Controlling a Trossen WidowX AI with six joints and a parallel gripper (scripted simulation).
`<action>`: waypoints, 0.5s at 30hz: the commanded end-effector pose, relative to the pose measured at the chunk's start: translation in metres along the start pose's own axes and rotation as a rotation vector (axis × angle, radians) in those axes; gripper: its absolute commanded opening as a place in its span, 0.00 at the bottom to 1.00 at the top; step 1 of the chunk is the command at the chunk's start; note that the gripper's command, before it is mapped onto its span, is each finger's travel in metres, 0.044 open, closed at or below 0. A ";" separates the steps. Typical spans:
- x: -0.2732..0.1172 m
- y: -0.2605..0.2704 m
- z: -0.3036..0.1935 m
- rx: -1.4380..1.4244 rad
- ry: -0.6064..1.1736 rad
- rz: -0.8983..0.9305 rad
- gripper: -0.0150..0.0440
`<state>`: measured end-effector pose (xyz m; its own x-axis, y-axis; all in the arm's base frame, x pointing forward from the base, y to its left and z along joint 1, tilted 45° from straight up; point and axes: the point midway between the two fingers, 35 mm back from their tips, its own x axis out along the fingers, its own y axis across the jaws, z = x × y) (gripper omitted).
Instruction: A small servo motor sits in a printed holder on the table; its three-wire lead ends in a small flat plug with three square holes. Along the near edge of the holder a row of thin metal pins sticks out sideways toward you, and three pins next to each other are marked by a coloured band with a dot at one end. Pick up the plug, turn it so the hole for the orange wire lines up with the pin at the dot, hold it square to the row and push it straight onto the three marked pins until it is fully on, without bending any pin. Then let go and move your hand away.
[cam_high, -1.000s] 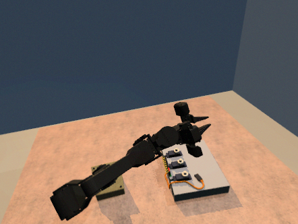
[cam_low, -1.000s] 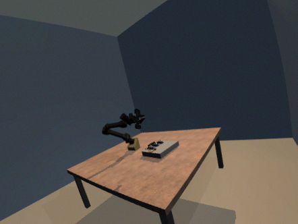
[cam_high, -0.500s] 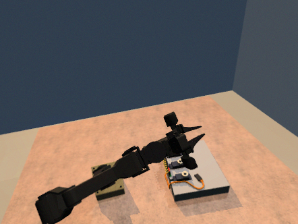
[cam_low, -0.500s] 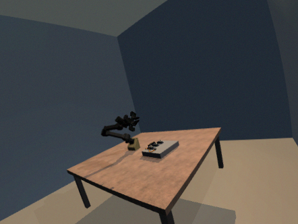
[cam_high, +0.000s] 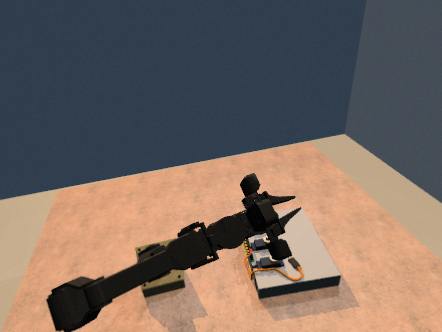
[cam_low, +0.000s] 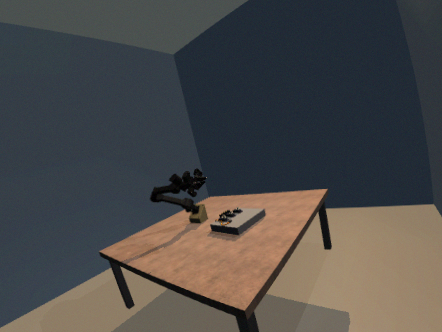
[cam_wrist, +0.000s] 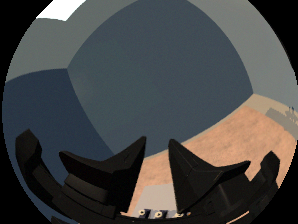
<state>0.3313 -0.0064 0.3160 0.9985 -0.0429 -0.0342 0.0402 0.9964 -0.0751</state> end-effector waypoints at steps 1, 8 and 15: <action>0.010 -0.005 -0.010 -0.067 0.071 -0.027 0.45; 0.028 -0.013 -0.029 -0.203 0.217 -0.064 0.45; 0.043 -0.022 -0.049 -0.344 0.368 -0.083 0.45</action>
<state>0.3666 -0.0294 0.2754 0.9333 -0.1790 -0.3114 0.0575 0.9303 -0.3623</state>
